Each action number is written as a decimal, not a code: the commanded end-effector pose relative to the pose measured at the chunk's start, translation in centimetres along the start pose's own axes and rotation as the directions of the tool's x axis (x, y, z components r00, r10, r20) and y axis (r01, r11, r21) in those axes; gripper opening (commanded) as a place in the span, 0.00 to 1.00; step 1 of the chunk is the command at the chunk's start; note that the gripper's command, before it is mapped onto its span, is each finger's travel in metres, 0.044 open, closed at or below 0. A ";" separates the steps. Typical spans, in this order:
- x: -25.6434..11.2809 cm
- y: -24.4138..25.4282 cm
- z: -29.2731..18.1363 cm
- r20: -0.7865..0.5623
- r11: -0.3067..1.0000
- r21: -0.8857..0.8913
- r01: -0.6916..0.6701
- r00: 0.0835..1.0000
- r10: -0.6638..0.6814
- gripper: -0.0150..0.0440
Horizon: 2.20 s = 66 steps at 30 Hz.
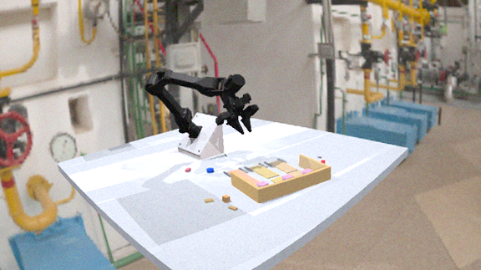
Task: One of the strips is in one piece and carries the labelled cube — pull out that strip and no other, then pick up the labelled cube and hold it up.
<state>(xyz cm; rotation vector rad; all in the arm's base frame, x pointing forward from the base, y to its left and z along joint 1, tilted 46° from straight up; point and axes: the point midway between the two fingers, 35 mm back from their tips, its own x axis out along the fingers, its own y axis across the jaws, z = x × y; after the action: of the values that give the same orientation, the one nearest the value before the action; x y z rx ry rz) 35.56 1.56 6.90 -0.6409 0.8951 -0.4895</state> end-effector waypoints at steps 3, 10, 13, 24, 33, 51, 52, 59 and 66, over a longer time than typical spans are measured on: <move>4.1 -2.4 -1.4 -0.325 0.994 0.097 0.046 0.946 -0.012 0.31; 6.1 -6.0 -3.4 -0.599 0.979 0.138 0.149 0.800 -0.037 0.25; 6.2 -6.1 -3.4 -0.601 0.979 0.138 0.150 0.799 -0.037 0.25; 6.9 -6.1 -3.9 -0.601 0.979 0.138 0.149 0.799 -0.037 0.25; 8.2 -6.2 -4.7 -0.601 0.979 0.139 0.148 0.799 -0.036 0.25; 10.6 -6.6 -6.4 -0.600 0.979 0.138 0.150 0.799 -0.038 0.25; 10.7 -6.6 -6.5 -0.600 0.979 0.138 0.150 0.799 -0.038 0.25; 11.5 -6.7 -7.2 -0.600 0.979 0.137 0.152 0.799 -0.040 0.25; 11.8 -6.8 -7.5 -0.600 0.979 0.136 0.152 0.799 -0.041 0.25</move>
<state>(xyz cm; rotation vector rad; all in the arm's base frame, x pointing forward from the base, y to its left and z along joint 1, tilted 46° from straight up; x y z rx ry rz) 34.96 -12.93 1.64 -0.3546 1.3978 -0.8853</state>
